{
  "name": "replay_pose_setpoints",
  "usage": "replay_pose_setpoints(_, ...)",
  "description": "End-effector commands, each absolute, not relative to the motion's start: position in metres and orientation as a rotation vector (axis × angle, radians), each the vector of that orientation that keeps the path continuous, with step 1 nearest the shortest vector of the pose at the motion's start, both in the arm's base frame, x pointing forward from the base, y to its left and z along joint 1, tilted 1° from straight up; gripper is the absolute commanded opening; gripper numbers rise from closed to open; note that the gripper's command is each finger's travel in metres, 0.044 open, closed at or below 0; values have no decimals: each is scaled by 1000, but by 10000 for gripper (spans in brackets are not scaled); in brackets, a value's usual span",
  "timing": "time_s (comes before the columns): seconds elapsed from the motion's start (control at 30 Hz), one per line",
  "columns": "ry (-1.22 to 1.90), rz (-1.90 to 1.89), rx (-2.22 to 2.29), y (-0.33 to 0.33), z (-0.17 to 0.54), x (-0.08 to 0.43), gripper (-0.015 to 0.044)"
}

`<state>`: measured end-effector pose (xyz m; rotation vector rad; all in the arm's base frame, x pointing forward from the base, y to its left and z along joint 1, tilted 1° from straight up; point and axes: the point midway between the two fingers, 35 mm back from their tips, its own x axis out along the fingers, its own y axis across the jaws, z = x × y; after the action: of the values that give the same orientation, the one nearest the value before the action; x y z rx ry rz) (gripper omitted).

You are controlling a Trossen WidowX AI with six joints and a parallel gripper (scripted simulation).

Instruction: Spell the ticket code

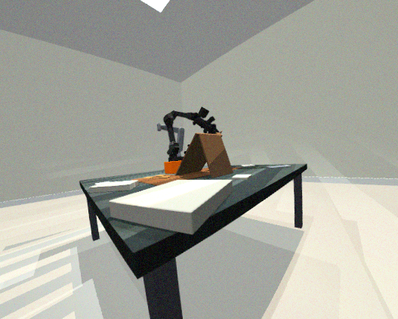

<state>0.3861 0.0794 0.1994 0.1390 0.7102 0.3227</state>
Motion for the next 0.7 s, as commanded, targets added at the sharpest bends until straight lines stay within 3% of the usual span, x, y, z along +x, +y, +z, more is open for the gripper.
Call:
replay_pose_setpoints(0.0,662,341,81,73,212,388,0)
replay_pose_setpoints(0.33,619,308,151,64,236,392,0)
replay_pose_setpoints(0.67,568,188,155,6,245,397,0)
